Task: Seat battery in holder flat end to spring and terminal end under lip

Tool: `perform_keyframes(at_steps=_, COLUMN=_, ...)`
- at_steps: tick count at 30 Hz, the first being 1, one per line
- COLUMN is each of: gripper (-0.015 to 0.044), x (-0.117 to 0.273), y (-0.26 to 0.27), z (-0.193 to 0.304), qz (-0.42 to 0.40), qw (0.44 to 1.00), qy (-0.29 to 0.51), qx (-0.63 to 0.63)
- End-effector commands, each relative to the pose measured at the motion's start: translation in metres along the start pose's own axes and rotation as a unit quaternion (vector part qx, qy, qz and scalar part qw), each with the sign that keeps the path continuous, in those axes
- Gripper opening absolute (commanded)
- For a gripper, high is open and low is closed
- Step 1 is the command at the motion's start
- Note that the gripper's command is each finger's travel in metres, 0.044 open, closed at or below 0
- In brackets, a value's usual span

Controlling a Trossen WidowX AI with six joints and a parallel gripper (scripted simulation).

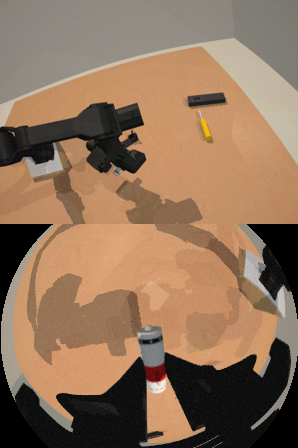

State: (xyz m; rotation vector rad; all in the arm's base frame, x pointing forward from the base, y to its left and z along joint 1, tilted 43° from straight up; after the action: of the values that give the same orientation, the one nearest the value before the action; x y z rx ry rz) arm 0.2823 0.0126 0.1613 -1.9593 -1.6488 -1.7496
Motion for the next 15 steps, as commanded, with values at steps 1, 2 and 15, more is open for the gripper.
perform_keyframes(at_steps=1, gripper=0.0061, x=0.004, y=-0.002, z=0.003, qz=0.000, qw=0.999, qy=0.000, qx=0.041)
perform_keyframes(at_steps=2, gripper=0.0061, x=0.005, y=-0.004, z=0.006, qz=0.000, qw=0.997, qy=0.001, qx=0.071)
perform_keyframes(at_steps=15, gripper=0.0061, x=0.012, y=-0.027, z=0.042, qz=0.002, qw=0.893, qy=0.008, qx=0.449)
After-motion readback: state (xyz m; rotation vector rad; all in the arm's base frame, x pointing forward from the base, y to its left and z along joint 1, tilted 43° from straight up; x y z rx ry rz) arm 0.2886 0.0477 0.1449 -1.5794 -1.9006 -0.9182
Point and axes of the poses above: the point midway between the two fingers, 35 mm back from their tips, its own x axis back along the fingers, its own y axis across the jaws, z = x × y, the point moved 6 cm from there along x, back along the fingers, and after that the axes turned 6 degrees about -x, right-handed, at the moved point
